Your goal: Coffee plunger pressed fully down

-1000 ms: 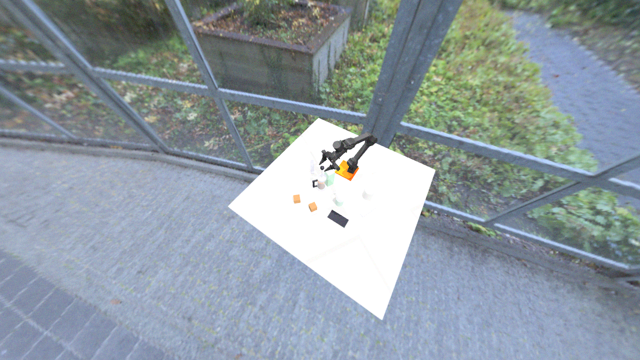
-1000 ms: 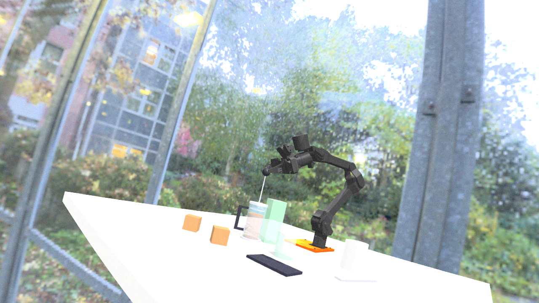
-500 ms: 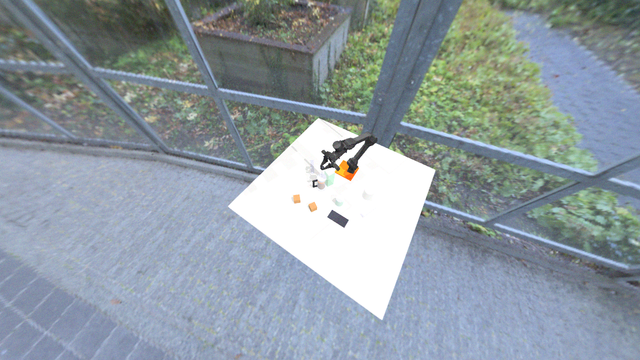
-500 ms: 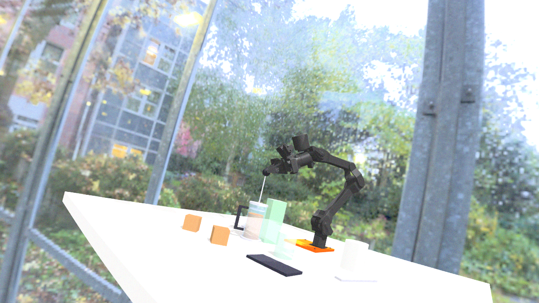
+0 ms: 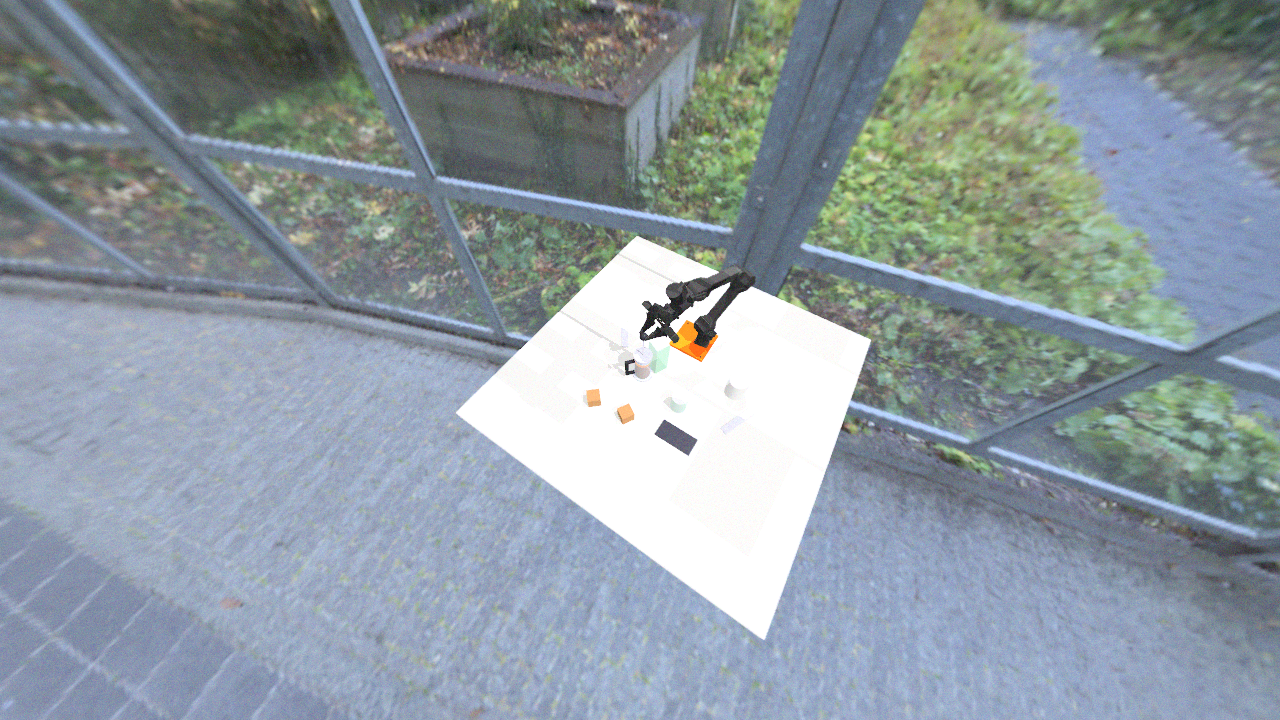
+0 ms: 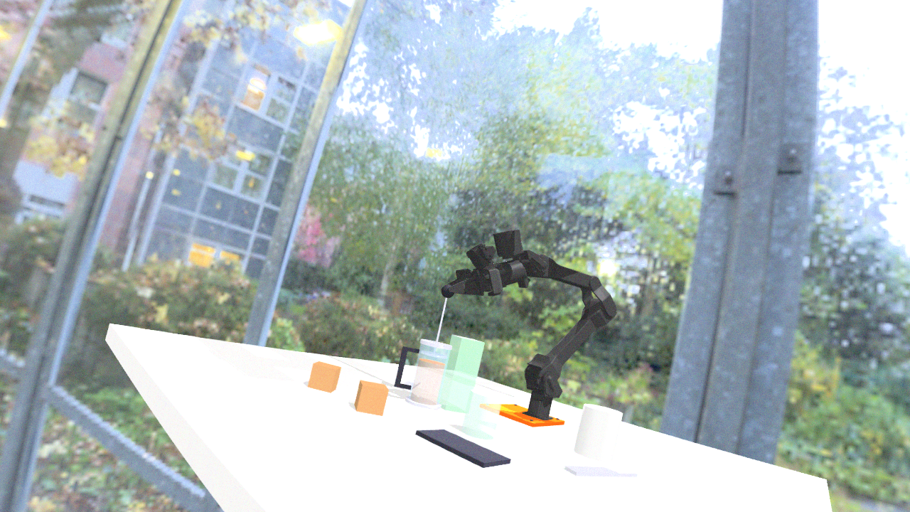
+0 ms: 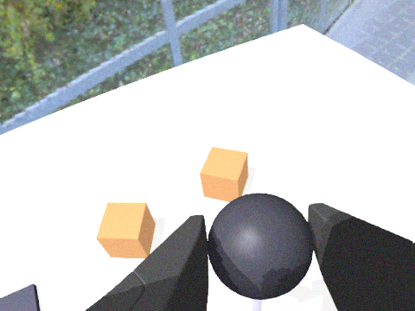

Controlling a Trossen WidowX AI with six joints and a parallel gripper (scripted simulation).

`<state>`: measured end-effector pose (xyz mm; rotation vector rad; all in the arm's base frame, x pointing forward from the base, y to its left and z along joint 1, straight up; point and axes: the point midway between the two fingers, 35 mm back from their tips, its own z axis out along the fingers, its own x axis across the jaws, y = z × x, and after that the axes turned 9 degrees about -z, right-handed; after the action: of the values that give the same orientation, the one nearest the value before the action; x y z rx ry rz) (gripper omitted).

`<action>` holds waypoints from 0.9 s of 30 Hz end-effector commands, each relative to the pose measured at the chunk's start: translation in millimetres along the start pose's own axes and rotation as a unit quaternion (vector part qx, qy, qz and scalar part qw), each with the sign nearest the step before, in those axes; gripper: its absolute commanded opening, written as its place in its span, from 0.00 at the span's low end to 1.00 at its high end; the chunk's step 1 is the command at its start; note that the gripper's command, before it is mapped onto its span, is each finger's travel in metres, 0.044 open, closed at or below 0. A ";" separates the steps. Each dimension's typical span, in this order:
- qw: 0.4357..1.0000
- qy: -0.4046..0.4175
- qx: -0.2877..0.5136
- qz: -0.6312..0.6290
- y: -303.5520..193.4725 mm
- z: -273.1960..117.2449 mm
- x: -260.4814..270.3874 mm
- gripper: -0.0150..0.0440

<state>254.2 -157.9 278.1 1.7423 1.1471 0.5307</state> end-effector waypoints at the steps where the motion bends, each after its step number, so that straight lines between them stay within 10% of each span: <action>1: 1.000 0.002 0.017 -0.003 -16.3 8.9 2.2 0.47; 27: 1.000 0.002 0.017 -0.003 -51.0 32.9 7.6 0.47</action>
<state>261.3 -162.3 250.0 1.7034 1.1215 0.5466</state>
